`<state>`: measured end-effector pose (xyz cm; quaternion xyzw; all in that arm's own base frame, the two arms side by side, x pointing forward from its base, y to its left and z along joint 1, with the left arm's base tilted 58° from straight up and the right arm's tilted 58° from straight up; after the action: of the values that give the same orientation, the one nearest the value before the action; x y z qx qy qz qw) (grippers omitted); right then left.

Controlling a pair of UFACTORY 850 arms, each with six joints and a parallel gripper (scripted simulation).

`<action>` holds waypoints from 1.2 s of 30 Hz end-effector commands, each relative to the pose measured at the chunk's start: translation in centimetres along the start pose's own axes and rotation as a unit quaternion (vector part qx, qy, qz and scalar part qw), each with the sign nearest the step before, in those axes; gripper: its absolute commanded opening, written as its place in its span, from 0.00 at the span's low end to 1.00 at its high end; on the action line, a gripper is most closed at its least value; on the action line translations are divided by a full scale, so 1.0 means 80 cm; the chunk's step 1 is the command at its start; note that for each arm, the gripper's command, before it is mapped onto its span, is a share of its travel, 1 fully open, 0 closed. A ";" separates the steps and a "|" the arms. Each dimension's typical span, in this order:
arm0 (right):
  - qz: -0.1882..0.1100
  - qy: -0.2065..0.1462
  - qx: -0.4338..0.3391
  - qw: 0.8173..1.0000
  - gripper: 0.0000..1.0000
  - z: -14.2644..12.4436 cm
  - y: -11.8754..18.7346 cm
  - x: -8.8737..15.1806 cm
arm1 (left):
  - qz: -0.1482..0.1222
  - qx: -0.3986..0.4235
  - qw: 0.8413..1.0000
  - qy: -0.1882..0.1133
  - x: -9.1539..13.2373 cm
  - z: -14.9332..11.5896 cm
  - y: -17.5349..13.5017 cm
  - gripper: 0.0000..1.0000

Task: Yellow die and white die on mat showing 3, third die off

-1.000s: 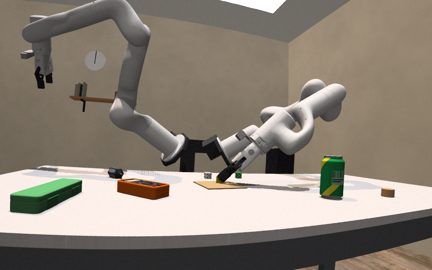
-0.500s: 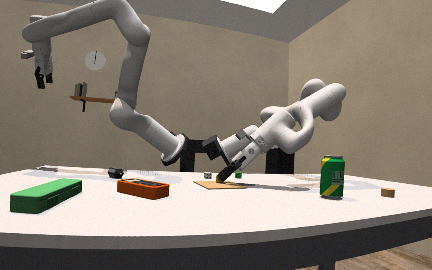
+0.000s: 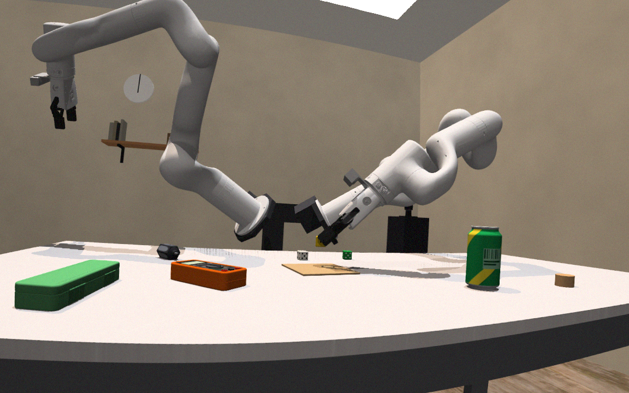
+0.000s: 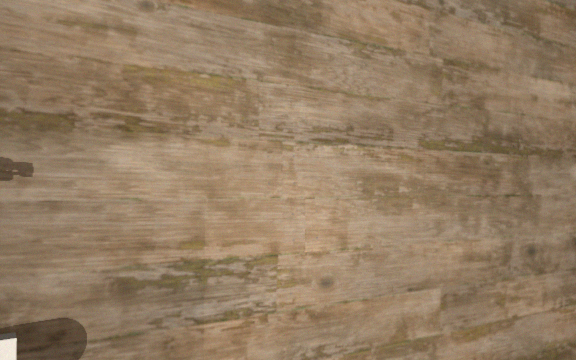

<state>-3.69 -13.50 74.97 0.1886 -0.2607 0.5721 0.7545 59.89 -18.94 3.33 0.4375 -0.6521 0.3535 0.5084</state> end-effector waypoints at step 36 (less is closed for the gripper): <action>0.000 0.001 0.000 1.000 1.00 0.000 0.000 0.001 | -0.002 0.000 0.991 -0.130 0.019 0.030 -0.001 0.22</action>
<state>-3.69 -13.50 74.97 0.1886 -0.2607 0.5721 0.7545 59.14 -21.33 4.36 0.4733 -0.6981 0.3027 0.4438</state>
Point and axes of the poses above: on each arm, the point where the finger pads meet when closed, its own x axis back along the fingers, its own y axis across the jaws, z = x × y, the point moved 2 cm from there along x, back along the fingers, and after that the axes turned 1 degree about -x, right-handed, at the moved point
